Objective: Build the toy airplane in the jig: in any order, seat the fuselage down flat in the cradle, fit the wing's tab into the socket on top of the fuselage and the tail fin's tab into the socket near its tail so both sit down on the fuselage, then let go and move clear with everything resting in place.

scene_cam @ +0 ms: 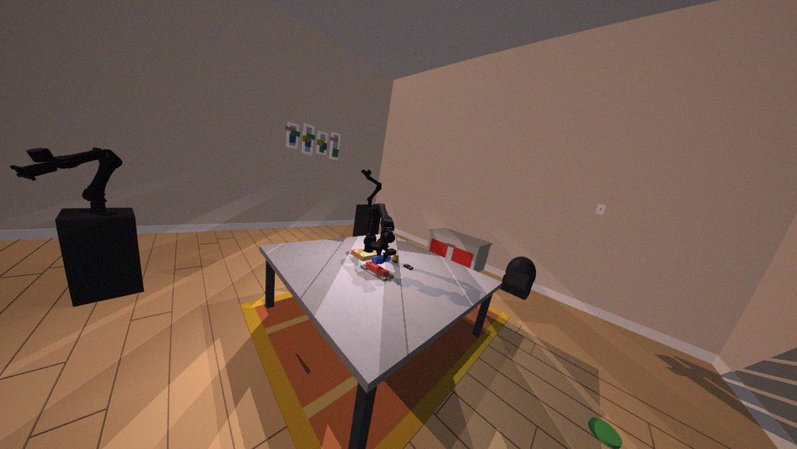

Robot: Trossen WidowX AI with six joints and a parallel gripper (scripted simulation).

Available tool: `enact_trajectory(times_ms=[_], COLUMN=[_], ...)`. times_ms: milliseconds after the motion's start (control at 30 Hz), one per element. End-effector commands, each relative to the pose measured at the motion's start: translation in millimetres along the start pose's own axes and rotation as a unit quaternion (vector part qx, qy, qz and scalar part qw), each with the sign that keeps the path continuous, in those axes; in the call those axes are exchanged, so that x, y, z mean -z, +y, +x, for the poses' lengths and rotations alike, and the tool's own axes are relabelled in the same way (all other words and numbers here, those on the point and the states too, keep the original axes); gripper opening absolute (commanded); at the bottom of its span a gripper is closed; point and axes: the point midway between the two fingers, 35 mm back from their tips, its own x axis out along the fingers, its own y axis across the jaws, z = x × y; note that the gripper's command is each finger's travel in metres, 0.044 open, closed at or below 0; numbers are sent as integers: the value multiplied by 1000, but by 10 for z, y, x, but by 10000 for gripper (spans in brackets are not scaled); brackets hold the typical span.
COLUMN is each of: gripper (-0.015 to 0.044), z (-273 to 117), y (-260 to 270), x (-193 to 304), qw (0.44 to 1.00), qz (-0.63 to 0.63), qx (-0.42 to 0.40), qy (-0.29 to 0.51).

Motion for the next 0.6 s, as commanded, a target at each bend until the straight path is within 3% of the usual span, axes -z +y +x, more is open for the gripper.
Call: enact_trajectory(times_ms=[0, 567], gripper=[195, 195], z=[62, 334], y=[-5, -8], x=[-6, -10], qw=[1000, 1000], qz=[2, 2], qx=[2, 2], qy=[-1, -1])
